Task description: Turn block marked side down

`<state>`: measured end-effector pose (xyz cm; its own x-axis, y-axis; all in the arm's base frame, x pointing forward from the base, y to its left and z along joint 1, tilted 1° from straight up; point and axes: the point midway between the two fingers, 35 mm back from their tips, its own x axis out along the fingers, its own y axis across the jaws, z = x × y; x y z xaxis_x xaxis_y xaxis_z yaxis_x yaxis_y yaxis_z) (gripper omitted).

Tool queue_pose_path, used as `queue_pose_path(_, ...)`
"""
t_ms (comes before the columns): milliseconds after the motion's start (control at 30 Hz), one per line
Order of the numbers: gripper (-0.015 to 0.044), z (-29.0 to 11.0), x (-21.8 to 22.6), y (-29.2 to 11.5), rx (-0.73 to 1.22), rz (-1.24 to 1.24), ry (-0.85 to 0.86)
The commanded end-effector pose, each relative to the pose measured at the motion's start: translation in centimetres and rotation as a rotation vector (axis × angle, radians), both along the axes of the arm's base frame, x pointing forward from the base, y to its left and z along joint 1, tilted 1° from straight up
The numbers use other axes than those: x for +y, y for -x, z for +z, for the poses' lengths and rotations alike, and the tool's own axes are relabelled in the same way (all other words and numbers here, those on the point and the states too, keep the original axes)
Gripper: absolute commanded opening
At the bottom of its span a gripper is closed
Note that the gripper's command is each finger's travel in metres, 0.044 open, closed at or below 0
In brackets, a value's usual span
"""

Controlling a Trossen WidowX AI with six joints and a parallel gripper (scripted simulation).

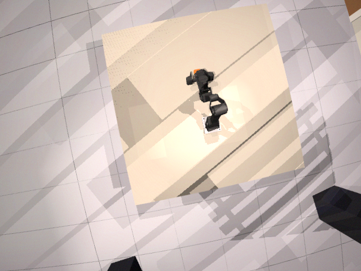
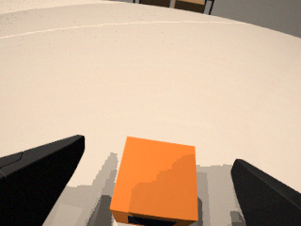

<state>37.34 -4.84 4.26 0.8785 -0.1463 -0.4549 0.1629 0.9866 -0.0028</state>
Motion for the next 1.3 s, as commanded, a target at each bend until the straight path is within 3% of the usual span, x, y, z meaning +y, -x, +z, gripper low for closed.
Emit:
queue_pose_path(0,0.044,0.0,-0.1,0.0,0.0,-0.002,0.006)
queue_pose_path(700,0.044,0.0,0.0,-0.1,0.016,0.003,0.012)
queue_pose_path(1100,0.044,5.0,0.2,0.3,0.435,0.008,-0.052)
queue_pose_path(1267,0.044,7.0,0.3,1.3,0.499,-0.003,-0.076)
